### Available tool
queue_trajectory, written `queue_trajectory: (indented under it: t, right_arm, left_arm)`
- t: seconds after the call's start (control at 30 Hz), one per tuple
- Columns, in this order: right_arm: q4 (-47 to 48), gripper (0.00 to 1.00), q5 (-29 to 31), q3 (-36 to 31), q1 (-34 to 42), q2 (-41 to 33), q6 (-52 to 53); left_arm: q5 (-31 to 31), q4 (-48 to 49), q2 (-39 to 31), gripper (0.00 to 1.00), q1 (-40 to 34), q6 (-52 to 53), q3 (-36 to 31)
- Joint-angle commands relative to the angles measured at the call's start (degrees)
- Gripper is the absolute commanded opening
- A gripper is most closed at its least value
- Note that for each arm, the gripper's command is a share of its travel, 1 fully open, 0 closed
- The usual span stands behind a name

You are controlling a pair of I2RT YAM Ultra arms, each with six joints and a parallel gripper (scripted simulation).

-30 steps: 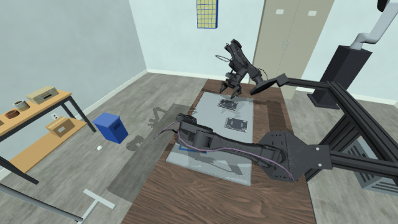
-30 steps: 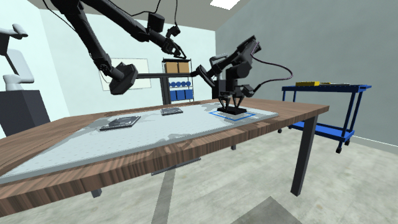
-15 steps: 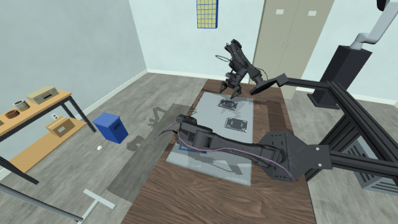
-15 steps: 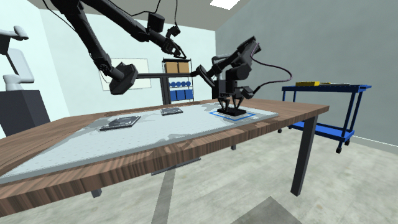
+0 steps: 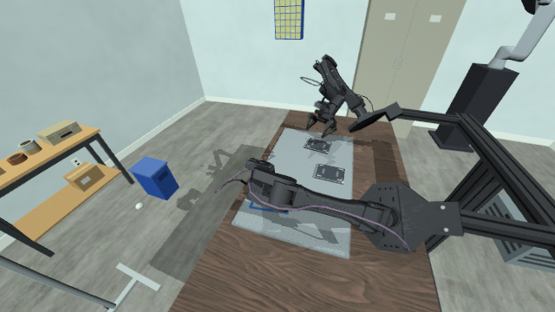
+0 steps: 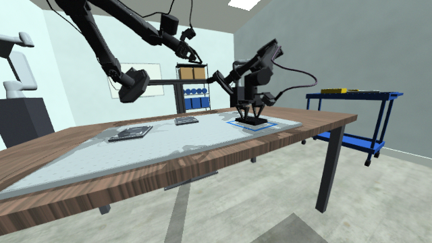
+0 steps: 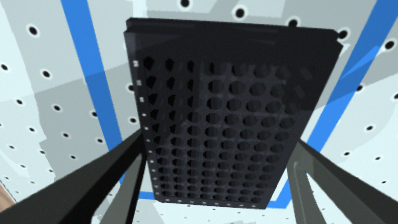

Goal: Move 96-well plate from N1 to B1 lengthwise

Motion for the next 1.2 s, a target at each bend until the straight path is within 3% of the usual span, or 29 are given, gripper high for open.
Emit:
queue_trajectory:
  t: [0.0, 1.03, 1.1, 1.17]
  right_arm:
    - [0.2, 1.00, -0.1, 1.2, 0.4, -0.3, -0.2]
    - [0.2, 1.00, -0.1, 1.2, 0.4, -0.3, -0.2]
    - [0.2, 1.00, -0.1, 1.2, 0.4, -0.3, -0.2]
    - [0.2, 1.00, -0.1, 1.2, 0.4, -0.3, -0.2]
  left_arm:
    - [0.6, 1.5, -1.2, 0.79, -1.1, 0.8, -1.6]
    - [1.3, 4.8, -1.3, 0.79, 0.6, 3.1, -3.1]
    - [1.3, 4.8, -1.3, 1.00, 0.6, 3.1, -3.1]
    - [0.4, 3.9, -1.5, 1.00, 0.1, 2.6, -3.2]
